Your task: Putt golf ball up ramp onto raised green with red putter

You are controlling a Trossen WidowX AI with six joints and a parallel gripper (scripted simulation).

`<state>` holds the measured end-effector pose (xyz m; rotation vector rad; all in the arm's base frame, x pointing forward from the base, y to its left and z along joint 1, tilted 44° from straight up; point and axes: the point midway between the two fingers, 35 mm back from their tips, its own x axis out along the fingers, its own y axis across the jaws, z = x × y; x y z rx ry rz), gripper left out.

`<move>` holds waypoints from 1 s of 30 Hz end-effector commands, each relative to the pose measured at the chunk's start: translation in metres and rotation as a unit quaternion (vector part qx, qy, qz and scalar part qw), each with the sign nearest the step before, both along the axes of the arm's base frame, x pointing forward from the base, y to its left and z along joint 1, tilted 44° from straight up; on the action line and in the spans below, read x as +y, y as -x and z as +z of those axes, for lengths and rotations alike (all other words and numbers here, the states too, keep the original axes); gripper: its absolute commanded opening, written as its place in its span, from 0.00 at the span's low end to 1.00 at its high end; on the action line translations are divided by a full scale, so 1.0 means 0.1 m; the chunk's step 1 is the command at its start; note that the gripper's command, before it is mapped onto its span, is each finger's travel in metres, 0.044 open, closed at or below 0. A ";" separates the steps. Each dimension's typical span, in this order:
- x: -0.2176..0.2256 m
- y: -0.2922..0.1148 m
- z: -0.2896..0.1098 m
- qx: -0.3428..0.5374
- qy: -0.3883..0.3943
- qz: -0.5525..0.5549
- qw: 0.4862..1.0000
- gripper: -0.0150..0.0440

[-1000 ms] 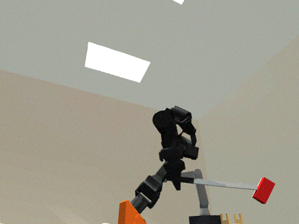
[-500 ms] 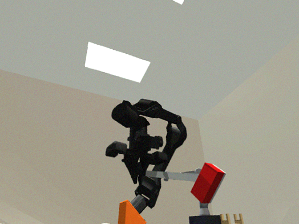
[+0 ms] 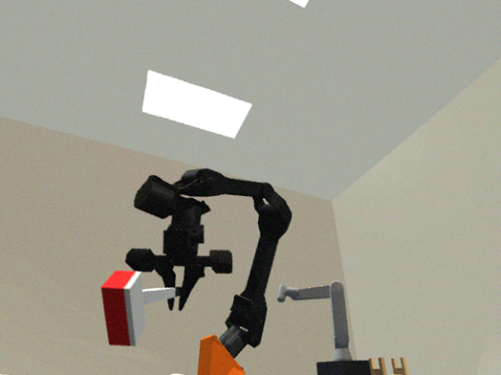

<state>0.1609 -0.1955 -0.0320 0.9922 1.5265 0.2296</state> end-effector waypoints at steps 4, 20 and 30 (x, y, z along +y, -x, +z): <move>-0.05 -0.01 -0.04 0.004 0.010 -0.010 1.000 0.25; 0.23 -0.06 -0.34 0.003 0.010 -0.010 1.000 0.25; 0.34 -0.08 -0.45 0.003 0.010 -0.010 1.000 0.25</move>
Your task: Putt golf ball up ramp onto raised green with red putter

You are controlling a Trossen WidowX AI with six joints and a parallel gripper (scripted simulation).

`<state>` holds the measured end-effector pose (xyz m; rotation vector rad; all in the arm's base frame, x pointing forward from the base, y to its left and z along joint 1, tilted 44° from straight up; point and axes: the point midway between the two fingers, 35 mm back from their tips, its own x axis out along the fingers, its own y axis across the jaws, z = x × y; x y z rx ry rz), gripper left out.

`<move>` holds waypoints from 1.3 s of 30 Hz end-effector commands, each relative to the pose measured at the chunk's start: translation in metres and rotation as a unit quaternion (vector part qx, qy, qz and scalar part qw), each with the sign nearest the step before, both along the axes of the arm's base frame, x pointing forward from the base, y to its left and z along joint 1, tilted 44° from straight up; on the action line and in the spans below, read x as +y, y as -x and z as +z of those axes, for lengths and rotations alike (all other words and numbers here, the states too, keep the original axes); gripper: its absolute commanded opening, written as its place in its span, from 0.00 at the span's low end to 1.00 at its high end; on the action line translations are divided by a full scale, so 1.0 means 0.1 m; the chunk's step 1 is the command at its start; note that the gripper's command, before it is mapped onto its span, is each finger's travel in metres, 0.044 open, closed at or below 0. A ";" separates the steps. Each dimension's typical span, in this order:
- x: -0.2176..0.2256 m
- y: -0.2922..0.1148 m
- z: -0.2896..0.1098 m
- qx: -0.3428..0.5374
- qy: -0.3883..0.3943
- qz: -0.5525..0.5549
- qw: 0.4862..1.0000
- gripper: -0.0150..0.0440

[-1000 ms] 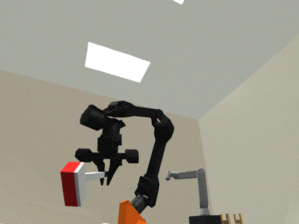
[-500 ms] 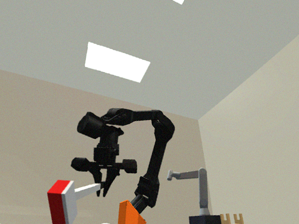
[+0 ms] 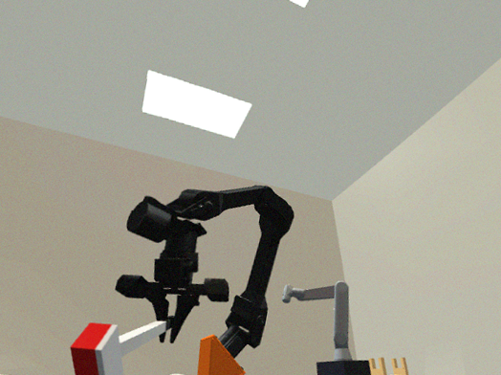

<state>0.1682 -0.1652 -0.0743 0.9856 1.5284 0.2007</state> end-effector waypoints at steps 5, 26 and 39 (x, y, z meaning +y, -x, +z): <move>0.09 -0.02 -0.09 -0.002 -0.001 -0.004 1.000 0.25; -0.09 0.12 -0.28 -0.001 0.000 -0.004 1.000 0.25; -0.02 0.07 -0.22 -0.001 -0.003 -0.004 1.000 0.25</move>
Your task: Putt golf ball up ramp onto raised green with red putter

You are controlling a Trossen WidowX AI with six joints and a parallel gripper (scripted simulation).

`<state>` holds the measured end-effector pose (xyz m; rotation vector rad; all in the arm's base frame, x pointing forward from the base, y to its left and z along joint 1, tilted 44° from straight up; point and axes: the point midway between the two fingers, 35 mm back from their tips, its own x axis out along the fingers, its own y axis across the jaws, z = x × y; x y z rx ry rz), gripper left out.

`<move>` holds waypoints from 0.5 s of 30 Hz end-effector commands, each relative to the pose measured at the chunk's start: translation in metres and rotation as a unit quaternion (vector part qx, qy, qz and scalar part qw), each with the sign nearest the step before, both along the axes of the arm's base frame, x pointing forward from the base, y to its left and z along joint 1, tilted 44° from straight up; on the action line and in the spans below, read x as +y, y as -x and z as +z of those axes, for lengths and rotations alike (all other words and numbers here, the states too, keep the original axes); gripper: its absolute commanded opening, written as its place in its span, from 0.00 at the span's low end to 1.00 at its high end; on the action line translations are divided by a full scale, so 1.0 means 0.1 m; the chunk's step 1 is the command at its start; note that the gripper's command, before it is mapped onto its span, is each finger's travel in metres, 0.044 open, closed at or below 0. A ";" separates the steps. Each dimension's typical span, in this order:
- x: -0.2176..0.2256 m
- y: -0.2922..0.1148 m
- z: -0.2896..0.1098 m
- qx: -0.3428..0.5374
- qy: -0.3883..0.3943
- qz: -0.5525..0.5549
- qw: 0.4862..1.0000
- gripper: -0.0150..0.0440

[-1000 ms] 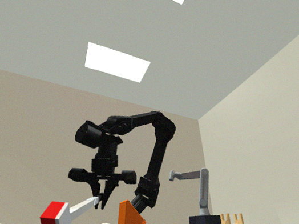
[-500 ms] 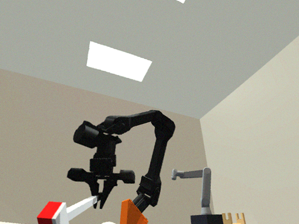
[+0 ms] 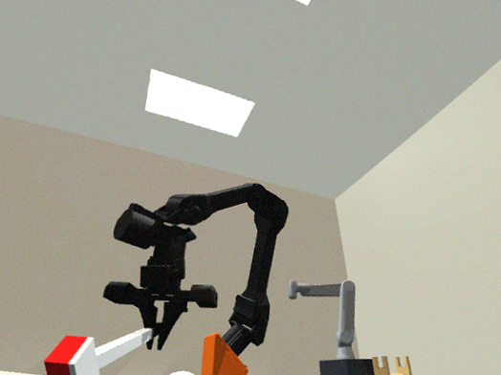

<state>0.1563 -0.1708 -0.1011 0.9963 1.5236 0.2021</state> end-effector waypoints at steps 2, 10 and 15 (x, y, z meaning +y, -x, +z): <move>0.15 -0.20 0.22 0.001 0.003 -0.001 1.000 0.25; 0.81 -0.63 0.86 -0.002 -0.001 -0.001 1.000 0.25; 0.82 -0.64 0.88 -0.002 -0.001 -0.001 1.000 0.25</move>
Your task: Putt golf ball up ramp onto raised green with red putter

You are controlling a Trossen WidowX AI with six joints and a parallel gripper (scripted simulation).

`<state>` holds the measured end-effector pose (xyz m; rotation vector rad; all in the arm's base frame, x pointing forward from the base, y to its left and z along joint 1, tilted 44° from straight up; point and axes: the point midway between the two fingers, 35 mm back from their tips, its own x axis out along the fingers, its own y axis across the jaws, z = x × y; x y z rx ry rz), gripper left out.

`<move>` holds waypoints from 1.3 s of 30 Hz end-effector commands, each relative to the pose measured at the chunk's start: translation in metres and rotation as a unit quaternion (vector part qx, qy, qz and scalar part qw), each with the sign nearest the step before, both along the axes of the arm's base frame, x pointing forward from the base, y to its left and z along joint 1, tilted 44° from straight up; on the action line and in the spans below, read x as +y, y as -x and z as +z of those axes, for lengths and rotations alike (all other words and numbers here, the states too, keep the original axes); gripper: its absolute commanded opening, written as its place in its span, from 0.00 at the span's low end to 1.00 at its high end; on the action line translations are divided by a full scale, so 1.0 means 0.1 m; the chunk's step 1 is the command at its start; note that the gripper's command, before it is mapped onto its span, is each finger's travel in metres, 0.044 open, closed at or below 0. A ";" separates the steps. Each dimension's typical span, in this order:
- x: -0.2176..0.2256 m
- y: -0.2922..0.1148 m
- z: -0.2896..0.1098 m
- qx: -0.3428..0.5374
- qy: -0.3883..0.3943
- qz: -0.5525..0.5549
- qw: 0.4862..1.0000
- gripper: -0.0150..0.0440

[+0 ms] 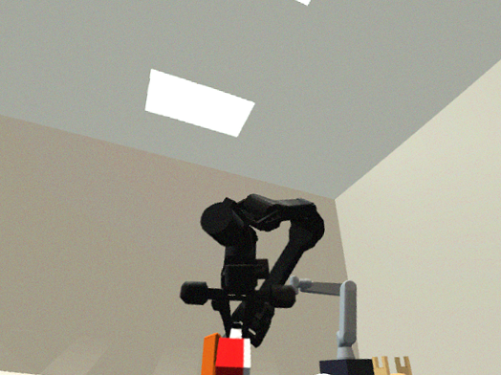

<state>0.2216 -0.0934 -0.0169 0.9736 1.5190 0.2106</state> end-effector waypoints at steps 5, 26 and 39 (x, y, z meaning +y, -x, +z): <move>-0.07 0.02 0.15 0.005 -0.006 -0.008 1.000 0.25; -0.30 0.09 0.41 0.009 -0.010 -0.010 1.000 0.25; -0.30 0.09 0.41 0.009 -0.010 -0.010 1.000 0.25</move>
